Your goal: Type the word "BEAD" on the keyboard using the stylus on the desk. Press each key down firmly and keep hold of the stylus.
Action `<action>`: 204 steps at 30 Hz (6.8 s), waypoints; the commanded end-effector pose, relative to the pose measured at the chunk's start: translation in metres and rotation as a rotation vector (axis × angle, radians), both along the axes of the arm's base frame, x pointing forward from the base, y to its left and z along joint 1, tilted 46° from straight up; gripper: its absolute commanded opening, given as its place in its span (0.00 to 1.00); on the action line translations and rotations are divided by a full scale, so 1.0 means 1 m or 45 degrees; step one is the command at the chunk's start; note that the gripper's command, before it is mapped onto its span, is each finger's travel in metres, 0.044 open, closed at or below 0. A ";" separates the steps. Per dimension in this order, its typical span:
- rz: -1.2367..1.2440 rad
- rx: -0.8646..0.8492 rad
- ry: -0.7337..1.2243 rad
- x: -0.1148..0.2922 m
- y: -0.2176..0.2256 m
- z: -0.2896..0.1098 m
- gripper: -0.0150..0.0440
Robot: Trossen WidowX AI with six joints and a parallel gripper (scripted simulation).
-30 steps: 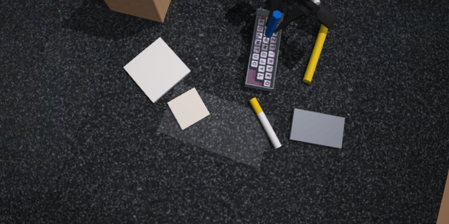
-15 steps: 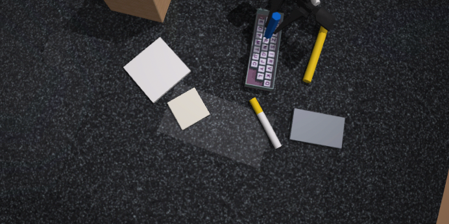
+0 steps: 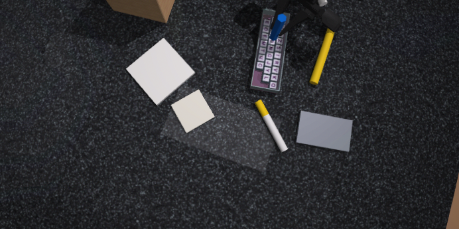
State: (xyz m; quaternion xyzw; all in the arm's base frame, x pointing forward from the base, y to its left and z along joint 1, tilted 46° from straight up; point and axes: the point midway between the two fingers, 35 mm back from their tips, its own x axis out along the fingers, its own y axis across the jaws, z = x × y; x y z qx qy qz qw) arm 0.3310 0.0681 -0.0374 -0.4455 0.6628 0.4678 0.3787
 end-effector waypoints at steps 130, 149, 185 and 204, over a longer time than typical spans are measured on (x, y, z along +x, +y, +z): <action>-0.006 0.005 0.001 -0.027 0.029 0.029 0.39; -0.018 0.006 0.000 -0.024 0.003 0.052 0.39; -0.006 0.005 -0.003 0.007 0.030 0.056 0.25; -0.006 0.005 -0.004 0.010 0.032 0.056 0.39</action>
